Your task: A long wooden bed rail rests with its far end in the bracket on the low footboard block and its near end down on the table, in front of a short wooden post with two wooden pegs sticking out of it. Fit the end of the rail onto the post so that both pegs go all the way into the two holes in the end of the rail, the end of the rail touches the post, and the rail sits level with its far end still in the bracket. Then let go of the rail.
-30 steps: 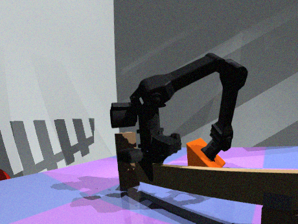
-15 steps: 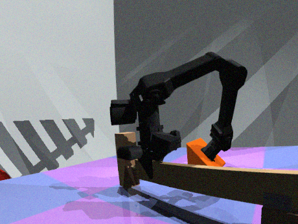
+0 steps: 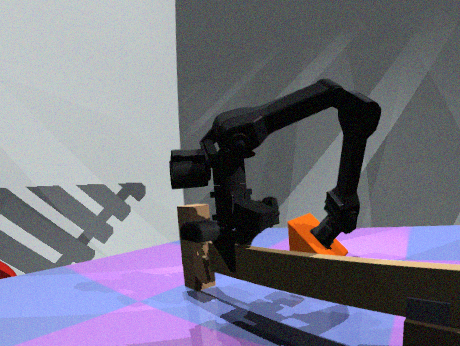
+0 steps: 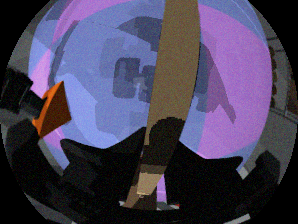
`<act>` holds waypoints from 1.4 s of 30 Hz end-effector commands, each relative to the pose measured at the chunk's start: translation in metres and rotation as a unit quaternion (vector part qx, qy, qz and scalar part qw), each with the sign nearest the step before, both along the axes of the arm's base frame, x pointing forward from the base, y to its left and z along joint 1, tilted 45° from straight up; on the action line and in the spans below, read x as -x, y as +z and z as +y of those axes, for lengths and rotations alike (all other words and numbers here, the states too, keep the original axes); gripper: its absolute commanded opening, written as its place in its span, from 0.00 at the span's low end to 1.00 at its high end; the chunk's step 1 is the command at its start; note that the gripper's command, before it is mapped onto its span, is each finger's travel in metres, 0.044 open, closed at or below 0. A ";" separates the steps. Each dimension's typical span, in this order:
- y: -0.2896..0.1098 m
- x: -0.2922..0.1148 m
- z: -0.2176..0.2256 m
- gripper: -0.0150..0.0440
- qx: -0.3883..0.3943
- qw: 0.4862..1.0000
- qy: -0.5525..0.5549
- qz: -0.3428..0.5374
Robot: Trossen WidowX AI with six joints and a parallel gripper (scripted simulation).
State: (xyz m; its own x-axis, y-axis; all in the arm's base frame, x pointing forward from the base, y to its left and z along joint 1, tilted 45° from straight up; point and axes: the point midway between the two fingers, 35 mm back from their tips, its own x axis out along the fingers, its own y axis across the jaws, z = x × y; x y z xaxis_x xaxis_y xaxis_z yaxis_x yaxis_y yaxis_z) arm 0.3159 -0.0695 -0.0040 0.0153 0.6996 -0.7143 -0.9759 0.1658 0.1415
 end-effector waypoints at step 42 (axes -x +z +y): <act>0.007 0.000 -0.006 0.25 0.000 1.000 -0.004 -0.005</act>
